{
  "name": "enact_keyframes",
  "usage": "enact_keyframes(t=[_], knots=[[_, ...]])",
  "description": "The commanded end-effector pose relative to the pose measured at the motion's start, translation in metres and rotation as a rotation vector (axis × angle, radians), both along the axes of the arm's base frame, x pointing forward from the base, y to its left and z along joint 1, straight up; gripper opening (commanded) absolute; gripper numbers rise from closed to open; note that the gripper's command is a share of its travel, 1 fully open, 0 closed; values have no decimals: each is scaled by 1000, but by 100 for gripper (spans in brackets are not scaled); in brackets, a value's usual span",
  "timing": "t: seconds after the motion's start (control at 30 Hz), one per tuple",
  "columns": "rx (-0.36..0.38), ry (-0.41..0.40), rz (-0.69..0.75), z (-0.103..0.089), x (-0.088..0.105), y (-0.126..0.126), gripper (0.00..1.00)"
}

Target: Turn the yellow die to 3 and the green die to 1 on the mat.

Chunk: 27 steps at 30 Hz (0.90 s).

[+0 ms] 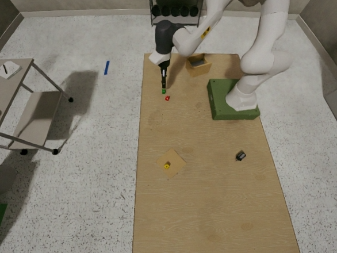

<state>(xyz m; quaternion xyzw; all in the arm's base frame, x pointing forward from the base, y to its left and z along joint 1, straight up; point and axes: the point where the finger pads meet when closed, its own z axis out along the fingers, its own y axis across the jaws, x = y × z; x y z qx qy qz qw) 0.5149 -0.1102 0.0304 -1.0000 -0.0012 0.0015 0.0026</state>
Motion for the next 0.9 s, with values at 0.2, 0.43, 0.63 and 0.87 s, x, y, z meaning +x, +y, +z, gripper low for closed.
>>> enact_keyframes(t=[0.2, 0.43, 0.63, 0.87], knots=[[-2, 0, 11, 1, 0, -1, 32], [-2, 0, 12, 0, 0, -1, 32], [-2, 0, 12, -3, 0, -1, 32], [-2, 0, 12, -8, 0, -1, 32]])
